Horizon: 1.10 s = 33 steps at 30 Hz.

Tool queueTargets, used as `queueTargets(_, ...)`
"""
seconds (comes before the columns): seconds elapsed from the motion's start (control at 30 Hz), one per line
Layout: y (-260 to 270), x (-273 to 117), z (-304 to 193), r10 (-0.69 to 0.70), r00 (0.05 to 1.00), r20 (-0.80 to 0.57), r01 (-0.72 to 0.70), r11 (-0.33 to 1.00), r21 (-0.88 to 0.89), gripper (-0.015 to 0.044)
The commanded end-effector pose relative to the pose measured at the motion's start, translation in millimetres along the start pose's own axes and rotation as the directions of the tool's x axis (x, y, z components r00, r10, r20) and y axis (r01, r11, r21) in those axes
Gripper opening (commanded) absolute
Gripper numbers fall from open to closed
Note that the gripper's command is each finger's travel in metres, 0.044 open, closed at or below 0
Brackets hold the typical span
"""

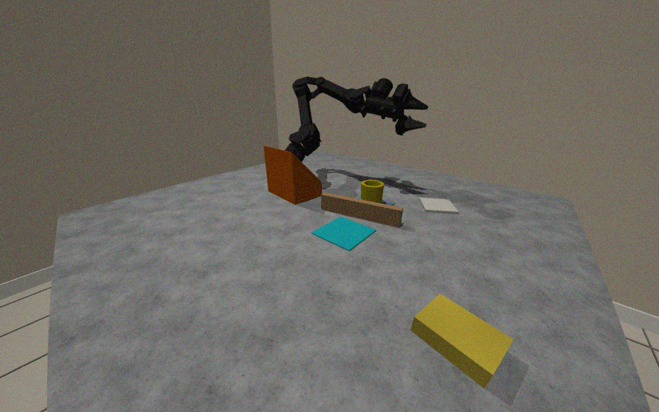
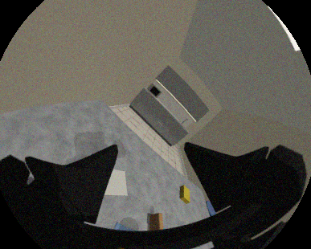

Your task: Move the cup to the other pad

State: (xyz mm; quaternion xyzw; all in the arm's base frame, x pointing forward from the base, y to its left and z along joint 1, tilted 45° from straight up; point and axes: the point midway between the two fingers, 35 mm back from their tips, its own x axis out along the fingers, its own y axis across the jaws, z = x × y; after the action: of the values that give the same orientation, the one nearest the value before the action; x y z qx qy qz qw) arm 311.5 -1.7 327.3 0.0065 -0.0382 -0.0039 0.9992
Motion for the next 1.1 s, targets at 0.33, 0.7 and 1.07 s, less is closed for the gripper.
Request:
queueTargets(0.33, -21.2, -9.4, -181.4, 0.232, 0.607, -0.760, 0.291, 0.825, 0.485, 0.0167)
queueTargets(0.7, -17.4, -77.4, -230.7, 0.668, 0.160, -0.727, 0.918, 0.170, 0.357, 0.0167)
queueTargets(1.07, -17.3, -76.7, -230.4, 0.668, 0.160, -0.727, 0.918, 0.170, 0.358, 0.0167)
